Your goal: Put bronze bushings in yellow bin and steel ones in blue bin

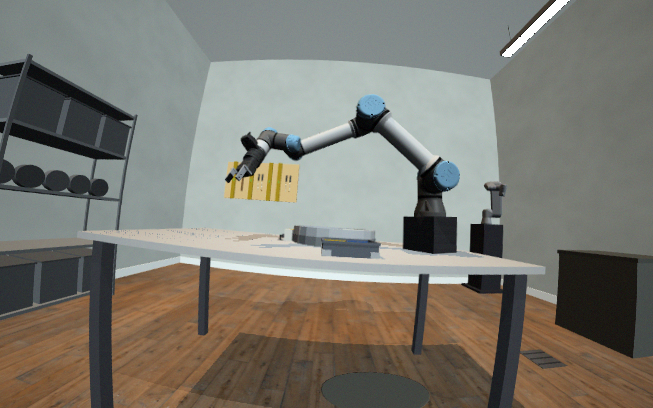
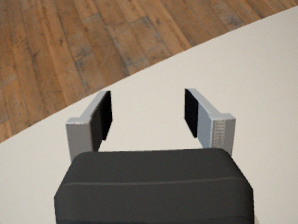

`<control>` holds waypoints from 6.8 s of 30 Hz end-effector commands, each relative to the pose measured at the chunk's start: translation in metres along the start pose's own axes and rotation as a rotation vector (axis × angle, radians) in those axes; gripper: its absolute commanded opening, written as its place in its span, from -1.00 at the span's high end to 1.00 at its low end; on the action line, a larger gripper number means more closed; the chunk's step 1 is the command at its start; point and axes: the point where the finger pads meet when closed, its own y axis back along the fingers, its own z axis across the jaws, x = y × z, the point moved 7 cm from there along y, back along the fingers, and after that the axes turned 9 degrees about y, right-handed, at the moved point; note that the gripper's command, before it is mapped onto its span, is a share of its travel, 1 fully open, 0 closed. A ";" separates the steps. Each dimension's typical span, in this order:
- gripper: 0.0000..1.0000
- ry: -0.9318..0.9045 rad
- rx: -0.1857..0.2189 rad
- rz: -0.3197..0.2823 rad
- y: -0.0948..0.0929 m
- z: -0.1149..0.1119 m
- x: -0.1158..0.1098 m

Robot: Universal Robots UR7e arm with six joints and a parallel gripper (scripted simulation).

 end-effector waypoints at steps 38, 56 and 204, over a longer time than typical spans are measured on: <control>-1.00 0.001 -0.002 0.001 0.001 0.000 0.001; -1.00 0.001 -0.002 0.001 0.001 0.000 0.001; -1.00 -0.077 -0.029 -0.592 0.281 -0.343 -0.127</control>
